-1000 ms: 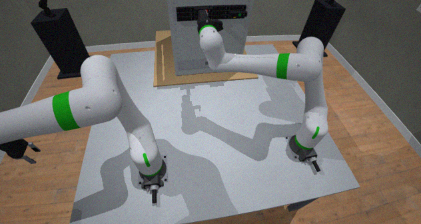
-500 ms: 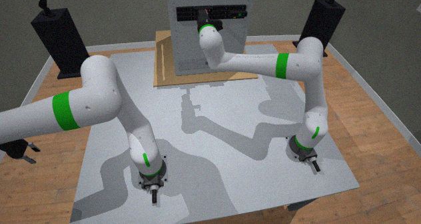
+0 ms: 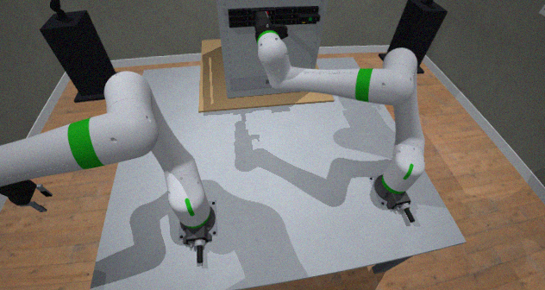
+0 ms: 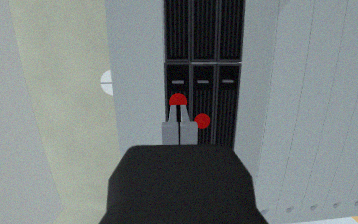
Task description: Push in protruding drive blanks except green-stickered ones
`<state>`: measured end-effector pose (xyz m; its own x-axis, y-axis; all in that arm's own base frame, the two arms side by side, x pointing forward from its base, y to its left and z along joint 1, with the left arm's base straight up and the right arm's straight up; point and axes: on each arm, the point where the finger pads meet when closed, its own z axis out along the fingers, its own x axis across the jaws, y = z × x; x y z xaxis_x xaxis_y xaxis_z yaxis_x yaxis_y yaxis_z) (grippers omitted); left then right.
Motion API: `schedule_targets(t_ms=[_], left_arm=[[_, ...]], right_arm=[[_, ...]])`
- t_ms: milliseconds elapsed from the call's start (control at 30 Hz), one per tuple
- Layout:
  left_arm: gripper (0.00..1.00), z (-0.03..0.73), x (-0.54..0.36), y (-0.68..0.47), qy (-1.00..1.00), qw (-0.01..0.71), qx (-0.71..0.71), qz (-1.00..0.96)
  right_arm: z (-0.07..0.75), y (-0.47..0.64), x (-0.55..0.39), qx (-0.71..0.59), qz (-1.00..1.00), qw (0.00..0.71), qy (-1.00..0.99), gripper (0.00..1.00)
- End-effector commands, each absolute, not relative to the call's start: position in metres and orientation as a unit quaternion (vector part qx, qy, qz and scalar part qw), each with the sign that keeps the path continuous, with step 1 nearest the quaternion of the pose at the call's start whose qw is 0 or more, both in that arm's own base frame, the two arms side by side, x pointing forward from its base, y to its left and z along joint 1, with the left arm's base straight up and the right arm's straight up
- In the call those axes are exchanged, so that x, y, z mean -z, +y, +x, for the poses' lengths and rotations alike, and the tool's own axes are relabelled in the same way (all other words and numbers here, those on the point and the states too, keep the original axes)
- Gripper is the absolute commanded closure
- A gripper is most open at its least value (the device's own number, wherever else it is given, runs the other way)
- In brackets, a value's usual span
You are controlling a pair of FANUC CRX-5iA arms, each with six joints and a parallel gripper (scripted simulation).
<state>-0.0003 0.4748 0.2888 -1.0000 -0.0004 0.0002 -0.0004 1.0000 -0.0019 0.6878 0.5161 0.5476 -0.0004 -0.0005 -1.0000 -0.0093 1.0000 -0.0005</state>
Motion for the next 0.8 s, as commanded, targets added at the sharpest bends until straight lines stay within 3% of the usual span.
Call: schedule_targets(t_ms=[0,767], left_arm=[[0.00,-0.0002,-0.2897,0.4750,-1.000,0.000,0.000,0.000],[0.00,-0.0002,-0.2897,0.4750,-1.000,0.000,0.000,0.000]], right_arm=[[0.6876,0.5157,-0.5493,-0.004,-0.003,0.708,0.707,1.00],[0.6923,0.5157,-0.5493,-0.004,-0.003,0.708,0.707,1.00]])
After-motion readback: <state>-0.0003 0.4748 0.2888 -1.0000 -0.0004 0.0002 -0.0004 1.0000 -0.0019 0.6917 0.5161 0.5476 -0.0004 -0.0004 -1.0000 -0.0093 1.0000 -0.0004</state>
